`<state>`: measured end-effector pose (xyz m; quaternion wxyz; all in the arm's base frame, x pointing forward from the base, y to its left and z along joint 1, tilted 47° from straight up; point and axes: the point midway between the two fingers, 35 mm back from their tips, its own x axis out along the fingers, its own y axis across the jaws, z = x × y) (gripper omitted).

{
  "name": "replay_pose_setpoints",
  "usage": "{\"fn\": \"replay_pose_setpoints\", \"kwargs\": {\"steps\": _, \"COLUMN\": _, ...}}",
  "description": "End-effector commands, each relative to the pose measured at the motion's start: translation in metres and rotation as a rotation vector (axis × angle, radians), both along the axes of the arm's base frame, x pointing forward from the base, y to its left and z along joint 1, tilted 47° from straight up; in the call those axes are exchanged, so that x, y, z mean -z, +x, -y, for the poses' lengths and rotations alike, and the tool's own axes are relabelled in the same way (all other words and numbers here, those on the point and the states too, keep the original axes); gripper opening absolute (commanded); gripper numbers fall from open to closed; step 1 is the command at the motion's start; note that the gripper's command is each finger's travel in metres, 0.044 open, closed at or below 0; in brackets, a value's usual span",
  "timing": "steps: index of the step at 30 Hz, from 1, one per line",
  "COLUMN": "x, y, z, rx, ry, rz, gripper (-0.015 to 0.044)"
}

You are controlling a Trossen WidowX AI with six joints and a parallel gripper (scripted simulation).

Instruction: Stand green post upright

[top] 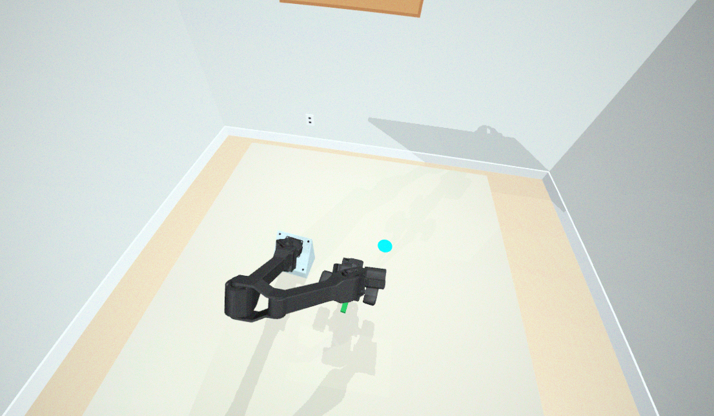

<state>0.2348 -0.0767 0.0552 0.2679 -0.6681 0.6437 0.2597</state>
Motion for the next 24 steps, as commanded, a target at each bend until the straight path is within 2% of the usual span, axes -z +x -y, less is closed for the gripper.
{"fn": "replay_pose_setpoints", "kwargs": {"steps": 1, "x": -0.008, "y": 0.001, "z": -0.01, "rx": 0.003, "ry": 0.008, "rz": 0.004, "gripper": 0.0023}}
{"fn": "replay_pose_setpoints", "kwargs": {"steps": 24, "x": -0.055, "y": -0.009, "z": -0.054, "rx": 0.006, "ry": -0.008, "rz": 0.004, "gripper": 0.0023}}
